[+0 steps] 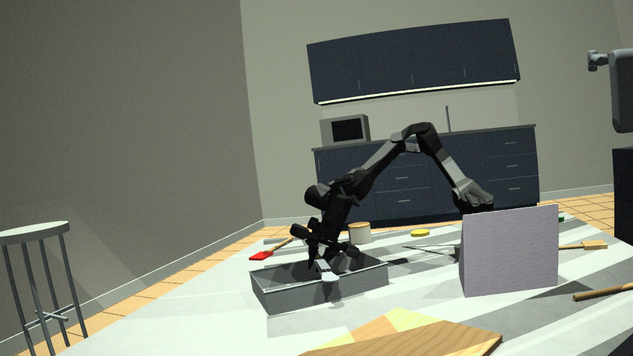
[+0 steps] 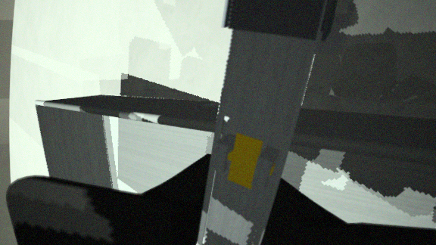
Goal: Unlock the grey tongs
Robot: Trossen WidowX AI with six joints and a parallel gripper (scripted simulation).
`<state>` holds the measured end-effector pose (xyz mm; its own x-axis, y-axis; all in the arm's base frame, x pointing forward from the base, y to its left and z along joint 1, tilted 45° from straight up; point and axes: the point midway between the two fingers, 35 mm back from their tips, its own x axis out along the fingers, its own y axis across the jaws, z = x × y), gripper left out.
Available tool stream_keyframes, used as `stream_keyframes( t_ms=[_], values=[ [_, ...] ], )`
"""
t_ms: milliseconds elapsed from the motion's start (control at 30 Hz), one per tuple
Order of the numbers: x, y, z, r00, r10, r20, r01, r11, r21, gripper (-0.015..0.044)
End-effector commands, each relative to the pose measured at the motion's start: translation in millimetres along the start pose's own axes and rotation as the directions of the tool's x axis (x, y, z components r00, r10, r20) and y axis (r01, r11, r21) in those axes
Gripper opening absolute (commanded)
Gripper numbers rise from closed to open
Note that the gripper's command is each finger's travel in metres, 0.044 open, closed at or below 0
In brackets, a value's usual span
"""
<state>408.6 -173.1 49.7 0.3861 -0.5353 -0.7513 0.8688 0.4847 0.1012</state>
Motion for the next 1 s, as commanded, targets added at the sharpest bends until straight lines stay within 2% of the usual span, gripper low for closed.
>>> stream_keyframes(
  t_ms=[0,233,267,467,967],
  values=[
    [-0.5,-0.1,0.5,1.000,0.000,0.002,0.000,1.000,0.001,0.0042],
    [-7.5,5.1,0.6,1.000,0.000,0.001,0.000,1.000,0.001,-0.0142],
    [-14.3,9.8,0.7,1.000,0.001,0.000,-0.001,1.000,0.001,-0.0150],
    [-67.1,38.8,-0.3,1.000,0.004,-0.003,-0.004,1.000,-0.003,-0.0150],
    [-65.6,39.0,-1.1,1.000,-0.028,-0.012,0.028,1.000,-0.013,-0.0150]
  ],
)
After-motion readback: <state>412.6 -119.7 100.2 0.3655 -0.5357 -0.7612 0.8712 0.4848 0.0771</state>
